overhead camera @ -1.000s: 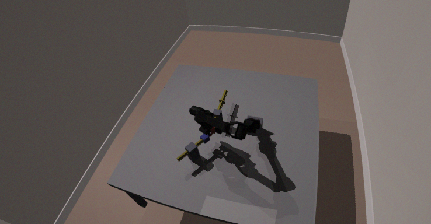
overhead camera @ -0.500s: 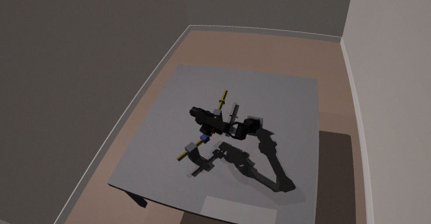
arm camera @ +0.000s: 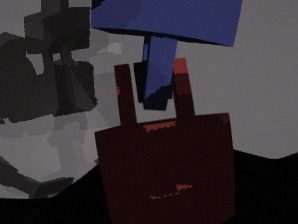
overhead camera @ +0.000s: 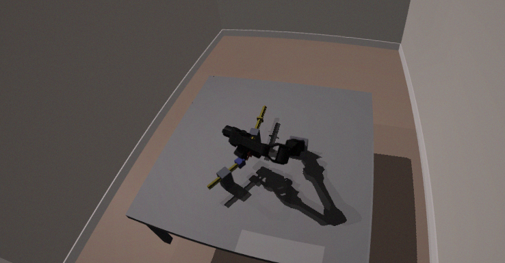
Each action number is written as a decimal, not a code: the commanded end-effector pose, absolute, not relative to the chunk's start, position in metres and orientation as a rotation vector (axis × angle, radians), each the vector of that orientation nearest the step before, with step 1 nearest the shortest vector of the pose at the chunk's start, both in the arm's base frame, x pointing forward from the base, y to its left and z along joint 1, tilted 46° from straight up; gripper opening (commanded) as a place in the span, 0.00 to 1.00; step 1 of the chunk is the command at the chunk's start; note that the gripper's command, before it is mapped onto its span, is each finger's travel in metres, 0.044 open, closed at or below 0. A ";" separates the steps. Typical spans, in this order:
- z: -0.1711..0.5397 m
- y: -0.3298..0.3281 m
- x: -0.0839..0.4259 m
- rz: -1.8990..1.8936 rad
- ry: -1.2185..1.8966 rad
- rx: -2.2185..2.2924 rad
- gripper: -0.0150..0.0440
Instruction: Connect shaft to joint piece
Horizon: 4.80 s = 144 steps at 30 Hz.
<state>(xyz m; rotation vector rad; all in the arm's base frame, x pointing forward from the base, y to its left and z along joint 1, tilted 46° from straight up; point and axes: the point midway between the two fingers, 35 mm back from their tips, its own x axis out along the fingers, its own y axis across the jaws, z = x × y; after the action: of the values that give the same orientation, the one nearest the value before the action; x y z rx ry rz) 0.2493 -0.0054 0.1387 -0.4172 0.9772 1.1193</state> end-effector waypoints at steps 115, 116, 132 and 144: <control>0.127 -0.003 0.257 1.211 0.663 -0.400 0.25; 0.127 -0.003 0.257 1.217 0.644 -0.398 0.25; 0.120 0.001 0.264 1.295 0.421 -0.365 0.25; 0.119 0.002 0.264 1.299 0.407 -0.364 0.25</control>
<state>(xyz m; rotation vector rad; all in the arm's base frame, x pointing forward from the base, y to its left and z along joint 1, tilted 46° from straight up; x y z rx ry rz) 0.2636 0.0014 0.1197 -0.3671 0.4172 1.2963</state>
